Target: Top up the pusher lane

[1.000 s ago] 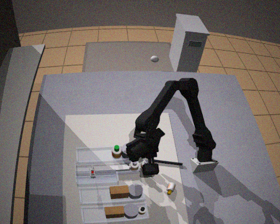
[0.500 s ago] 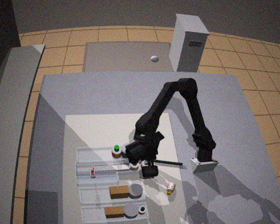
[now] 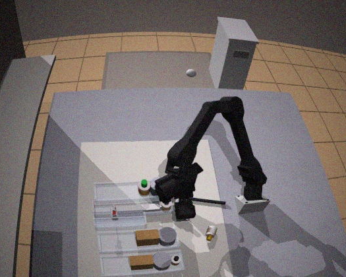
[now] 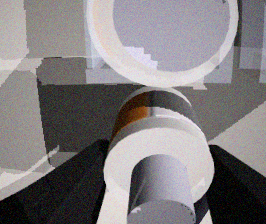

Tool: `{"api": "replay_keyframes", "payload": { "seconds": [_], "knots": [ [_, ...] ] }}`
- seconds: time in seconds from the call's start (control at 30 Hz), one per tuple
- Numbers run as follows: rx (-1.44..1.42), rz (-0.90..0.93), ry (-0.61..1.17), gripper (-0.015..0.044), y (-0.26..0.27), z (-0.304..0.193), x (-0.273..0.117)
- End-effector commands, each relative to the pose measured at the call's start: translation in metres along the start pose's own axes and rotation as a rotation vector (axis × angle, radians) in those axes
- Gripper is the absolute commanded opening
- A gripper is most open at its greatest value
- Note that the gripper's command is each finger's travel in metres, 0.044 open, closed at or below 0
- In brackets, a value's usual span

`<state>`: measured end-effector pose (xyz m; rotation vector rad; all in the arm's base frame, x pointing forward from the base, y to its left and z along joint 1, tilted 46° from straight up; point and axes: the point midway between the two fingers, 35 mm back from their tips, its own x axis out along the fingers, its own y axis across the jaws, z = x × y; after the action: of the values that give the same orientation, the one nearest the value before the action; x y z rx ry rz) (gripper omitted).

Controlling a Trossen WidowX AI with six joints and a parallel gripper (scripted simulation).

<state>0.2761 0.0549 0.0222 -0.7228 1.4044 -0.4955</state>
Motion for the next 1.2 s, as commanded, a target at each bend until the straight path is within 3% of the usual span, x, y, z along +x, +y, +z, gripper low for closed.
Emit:
{"api": "replay_keyframes", "payload": {
  "seconds": [0.0, 0.1, 0.63, 1.17],
  "knots": [
    [-0.005, -0.002, -0.003, 0.0059, 0.0, 0.001, -0.003],
    [-0.005, 0.001, -0.004, 0.0, 0.003, 0.002, -0.019],
    [-0.006, 0.0, -0.001, 0.0, 0.007, -0.009, -0.105],
    [-0.061, -0.002, -0.003, 0.0, 0.001, 0.009, -0.054]
  ]
}}
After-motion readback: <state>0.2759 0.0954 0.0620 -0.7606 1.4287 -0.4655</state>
